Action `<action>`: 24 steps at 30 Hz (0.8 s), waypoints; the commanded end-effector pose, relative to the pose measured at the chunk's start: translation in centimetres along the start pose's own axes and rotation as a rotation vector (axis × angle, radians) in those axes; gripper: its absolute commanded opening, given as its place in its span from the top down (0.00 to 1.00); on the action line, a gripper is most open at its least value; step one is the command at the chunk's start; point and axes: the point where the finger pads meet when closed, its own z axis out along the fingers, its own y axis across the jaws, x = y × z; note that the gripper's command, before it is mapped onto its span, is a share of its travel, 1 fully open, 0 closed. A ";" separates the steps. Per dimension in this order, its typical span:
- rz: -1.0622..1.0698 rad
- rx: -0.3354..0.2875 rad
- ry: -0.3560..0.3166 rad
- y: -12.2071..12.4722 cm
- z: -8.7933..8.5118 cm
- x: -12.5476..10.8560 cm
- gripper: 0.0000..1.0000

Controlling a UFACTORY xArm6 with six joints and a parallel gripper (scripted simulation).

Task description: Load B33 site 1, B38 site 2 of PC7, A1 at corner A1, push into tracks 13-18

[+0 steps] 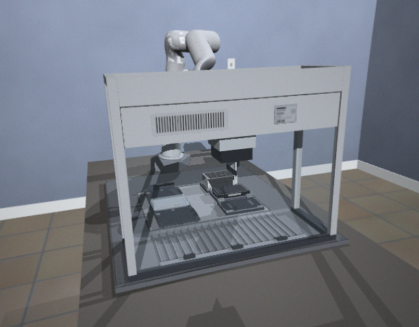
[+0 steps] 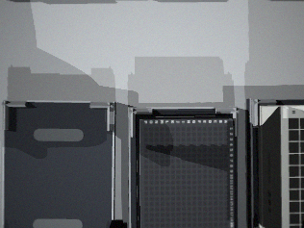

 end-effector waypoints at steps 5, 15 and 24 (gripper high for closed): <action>0.000 0.004 -0.001 -0.1 0.8 0.0 0.00; 0.000 0.004 -0.001 -0.1 2.5 0.0 0.00; 0.000 0.004 -0.001 -0.1 3.7 0.0 0.00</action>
